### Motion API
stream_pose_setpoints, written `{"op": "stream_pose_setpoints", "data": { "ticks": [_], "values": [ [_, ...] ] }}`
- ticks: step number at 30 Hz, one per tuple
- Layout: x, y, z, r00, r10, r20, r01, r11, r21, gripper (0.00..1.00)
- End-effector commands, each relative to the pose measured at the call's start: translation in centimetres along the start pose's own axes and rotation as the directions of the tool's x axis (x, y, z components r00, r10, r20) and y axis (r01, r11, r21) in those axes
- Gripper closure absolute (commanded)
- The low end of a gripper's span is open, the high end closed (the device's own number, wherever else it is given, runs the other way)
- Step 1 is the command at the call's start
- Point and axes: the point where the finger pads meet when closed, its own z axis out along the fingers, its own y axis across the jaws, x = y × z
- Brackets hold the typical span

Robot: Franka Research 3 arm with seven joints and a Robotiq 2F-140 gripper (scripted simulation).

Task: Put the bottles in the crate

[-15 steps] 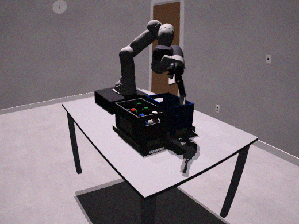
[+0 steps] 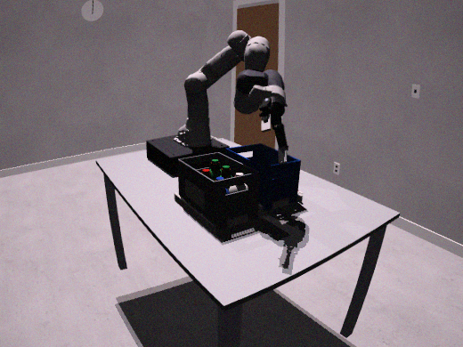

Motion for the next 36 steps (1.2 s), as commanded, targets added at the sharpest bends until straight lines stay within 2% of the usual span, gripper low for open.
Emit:
{"op": "stream_pose_setpoints", "data": {
  "ticks": [1,2,3,17,19,20,23,32,36],
  "values": [
    [0.0,0.0,0.0,1.000,0.000,0.000,0.000,1.000,0.000,0.00],
    [0.0,0.0,0.0,1.000,0.000,0.000,0.000,1.000,0.000,0.00],
    [-0.2,-0.4,-0.3,1.000,0.000,0.000,0.000,1.000,0.000,0.62],
    [-2.6,-5.9,-3.8,1.000,0.000,0.000,0.000,1.000,0.000,0.62],
    [-2.6,-5.9,-3.8,1.000,0.000,0.000,0.000,1.000,0.000,0.62],
    [-2.6,-5.7,-4.2,0.999,0.029,-0.016,-0.029,1.000,0.005,0.62],
    [-2.8,-4.2,-4.0,0.998,-0.062,-0.004,0.062,0.997,-0.036,0.62],
    [-3.0,-0.2,-4.7,0.975,-0.223,-0.013,0.221,0.970,-0.105,0.62],
    [-3.1,0.3,-4.8,0.968,-0.252,-0.012,0.249,0.961,-0.118,0.62]
  ]
}}
